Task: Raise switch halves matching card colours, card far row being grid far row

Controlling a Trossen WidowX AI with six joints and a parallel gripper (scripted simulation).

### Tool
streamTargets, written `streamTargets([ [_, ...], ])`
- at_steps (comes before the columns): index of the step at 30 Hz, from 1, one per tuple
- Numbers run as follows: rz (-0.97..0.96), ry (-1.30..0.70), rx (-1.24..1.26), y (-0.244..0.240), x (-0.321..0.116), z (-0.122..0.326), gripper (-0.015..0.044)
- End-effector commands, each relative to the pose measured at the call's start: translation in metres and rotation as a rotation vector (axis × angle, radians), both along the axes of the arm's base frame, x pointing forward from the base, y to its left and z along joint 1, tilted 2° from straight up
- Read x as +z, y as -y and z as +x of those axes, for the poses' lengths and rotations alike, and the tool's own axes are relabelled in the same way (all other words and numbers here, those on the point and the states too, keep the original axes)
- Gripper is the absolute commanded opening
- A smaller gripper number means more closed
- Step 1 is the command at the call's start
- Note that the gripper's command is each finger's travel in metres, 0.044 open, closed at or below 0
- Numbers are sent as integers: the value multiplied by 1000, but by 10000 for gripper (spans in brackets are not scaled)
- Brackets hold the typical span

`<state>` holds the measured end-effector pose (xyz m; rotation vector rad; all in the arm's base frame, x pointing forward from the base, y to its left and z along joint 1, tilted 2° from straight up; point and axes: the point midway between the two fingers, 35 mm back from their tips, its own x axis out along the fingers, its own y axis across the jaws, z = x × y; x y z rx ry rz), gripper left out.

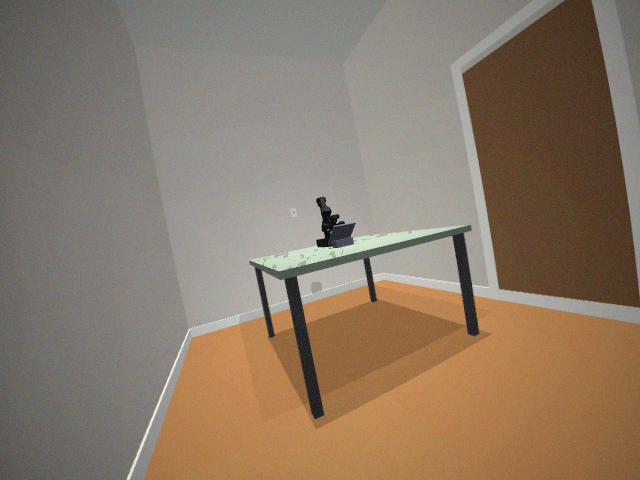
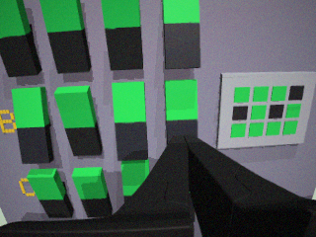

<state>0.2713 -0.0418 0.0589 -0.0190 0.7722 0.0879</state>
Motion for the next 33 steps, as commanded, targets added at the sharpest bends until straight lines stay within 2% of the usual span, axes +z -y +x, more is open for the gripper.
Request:
streamTargets([
  [1,3,-1,-6,0,-1,0,0],
  [33,3,-1,-6,0,-4,3,0],
])
